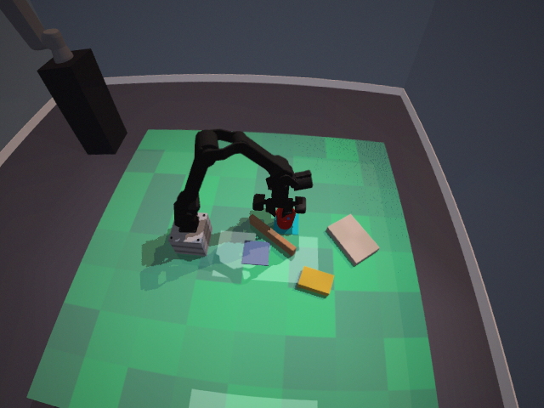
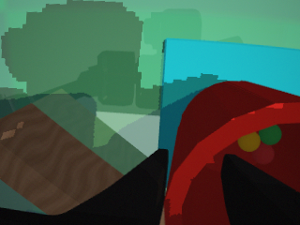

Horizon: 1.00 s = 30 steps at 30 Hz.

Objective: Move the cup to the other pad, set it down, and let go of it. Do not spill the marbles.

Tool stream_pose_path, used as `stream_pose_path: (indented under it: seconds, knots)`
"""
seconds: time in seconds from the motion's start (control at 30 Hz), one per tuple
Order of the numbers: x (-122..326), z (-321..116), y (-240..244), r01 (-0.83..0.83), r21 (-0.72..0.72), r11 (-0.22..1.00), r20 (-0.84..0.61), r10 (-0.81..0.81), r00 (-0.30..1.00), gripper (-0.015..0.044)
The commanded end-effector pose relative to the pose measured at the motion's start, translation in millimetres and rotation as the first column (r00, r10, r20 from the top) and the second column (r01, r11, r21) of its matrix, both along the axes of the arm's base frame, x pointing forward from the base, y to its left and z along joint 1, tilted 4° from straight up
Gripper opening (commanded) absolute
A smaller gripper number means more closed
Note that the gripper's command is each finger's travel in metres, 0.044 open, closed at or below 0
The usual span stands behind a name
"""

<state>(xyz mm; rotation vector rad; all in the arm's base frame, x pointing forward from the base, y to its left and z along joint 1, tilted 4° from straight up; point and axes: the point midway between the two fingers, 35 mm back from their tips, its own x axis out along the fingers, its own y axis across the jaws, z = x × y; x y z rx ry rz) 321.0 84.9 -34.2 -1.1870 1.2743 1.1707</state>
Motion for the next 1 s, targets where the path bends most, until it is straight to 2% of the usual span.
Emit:
stream_pose_path:
  seconds: [0.0,0.97]
  knots:
    - [0.1,0.5,0.0,0.000,0.000,1.000,0.000,0.000,1.000,0.0128]
    - [1.6,48.8,0.0,0.004,0.004,1.000,-0.003,-0.004,1.000,0.0128]
